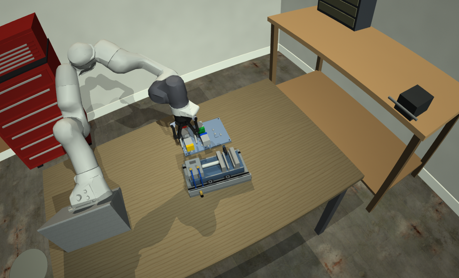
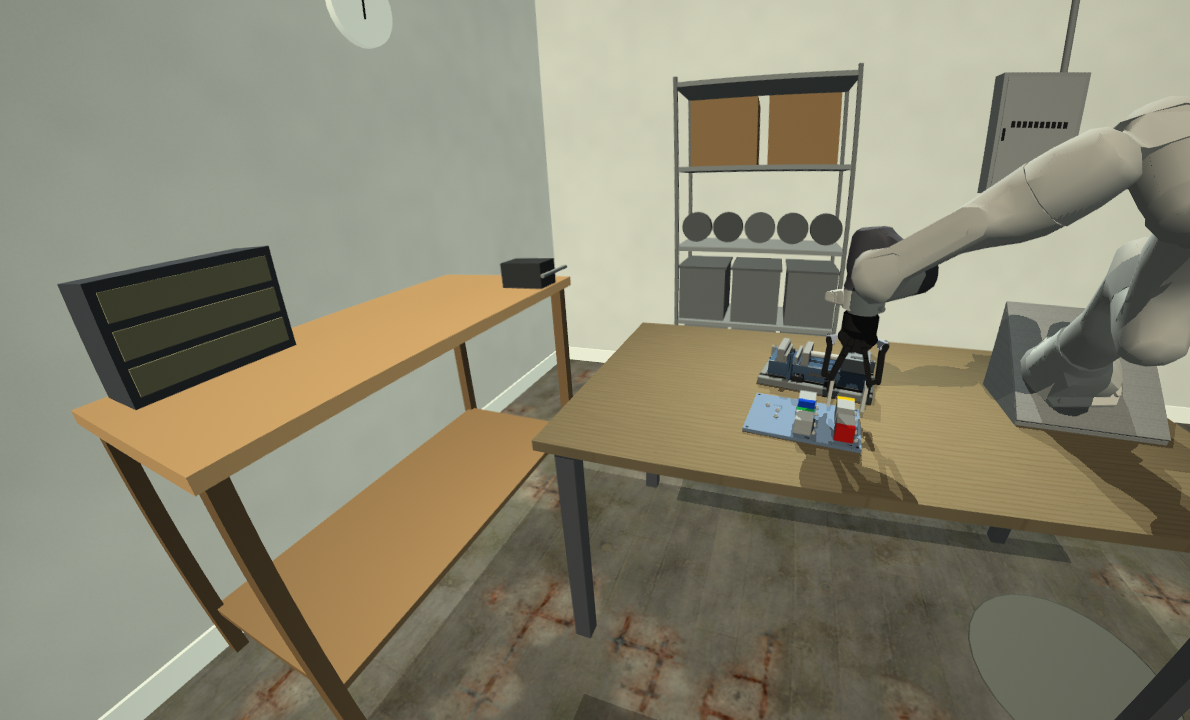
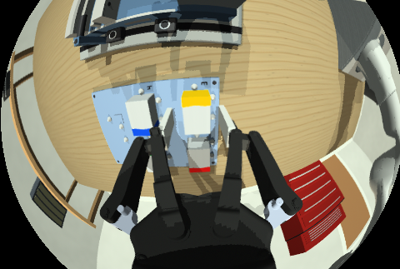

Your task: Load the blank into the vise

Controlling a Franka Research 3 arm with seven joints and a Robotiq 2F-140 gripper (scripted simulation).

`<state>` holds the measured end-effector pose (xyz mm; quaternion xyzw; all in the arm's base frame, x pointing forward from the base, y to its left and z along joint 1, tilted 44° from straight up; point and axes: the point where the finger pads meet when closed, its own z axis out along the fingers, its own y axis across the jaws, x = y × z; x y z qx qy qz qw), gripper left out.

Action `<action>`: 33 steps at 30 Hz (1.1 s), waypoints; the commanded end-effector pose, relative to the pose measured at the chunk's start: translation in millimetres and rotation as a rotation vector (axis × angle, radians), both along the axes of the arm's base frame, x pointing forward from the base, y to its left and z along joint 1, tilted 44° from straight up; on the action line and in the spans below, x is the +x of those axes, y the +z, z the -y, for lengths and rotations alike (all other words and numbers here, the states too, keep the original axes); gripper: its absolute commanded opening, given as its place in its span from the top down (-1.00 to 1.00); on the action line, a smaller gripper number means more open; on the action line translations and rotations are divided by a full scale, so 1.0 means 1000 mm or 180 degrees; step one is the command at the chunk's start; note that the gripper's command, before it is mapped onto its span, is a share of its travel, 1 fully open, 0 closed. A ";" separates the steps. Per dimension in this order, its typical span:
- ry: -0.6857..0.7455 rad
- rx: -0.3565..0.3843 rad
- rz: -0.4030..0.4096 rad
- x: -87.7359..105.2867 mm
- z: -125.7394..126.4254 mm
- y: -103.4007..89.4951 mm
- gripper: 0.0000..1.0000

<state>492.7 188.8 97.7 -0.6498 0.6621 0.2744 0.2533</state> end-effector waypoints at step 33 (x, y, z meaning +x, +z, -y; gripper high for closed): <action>0.0002 -0.0002 -0.0007 -0.002 -0.001 -0.003 0.08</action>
